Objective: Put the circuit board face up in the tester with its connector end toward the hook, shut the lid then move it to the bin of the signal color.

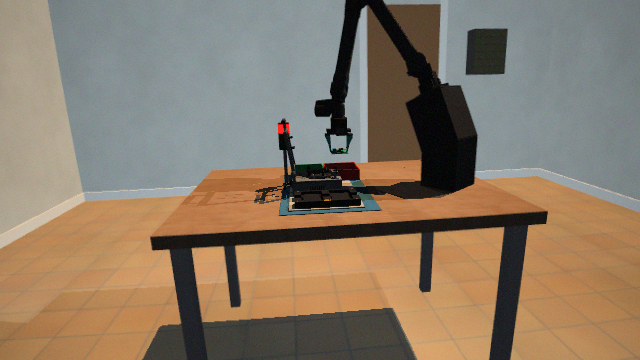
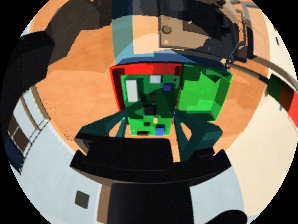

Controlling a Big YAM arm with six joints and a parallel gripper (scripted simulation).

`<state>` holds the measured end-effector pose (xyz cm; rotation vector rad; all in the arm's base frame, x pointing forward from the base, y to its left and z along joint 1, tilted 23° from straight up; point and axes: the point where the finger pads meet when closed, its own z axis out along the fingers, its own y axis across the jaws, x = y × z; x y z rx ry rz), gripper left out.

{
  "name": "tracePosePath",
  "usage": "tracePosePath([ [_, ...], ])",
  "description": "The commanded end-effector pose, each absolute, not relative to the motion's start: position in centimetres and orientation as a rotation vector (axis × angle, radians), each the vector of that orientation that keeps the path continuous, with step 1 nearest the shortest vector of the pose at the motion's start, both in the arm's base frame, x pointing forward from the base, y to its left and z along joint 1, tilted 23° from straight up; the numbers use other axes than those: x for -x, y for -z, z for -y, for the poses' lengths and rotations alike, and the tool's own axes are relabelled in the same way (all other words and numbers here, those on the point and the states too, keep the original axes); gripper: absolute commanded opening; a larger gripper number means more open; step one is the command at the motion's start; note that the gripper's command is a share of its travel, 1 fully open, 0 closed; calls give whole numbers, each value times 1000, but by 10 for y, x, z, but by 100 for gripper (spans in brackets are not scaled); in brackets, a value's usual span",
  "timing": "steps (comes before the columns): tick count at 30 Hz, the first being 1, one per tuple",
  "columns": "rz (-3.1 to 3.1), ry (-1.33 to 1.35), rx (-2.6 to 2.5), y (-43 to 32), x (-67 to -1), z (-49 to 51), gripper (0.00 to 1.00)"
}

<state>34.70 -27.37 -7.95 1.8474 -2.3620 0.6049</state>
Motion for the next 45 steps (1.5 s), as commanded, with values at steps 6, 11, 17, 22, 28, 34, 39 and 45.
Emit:
tracePosePath([
  [6,2336,-615,-1869,80,-336,291,72],
  [11,2326,-608,-1883,81,-338,287,72],
  [17,2329,-608,-1879,81,-338,287,72],
  [22,2329,-608,-1879,81,-338,287,72],
  [28,2329,-608,-1879,81,-338,287,72],
  [34,2329,-604,-1879,84,-338,288,72],
  [39,2335,-618,-1868,85,-340,296,72],
  [45,2335,-619,-1867,93,-341,300,72],
])
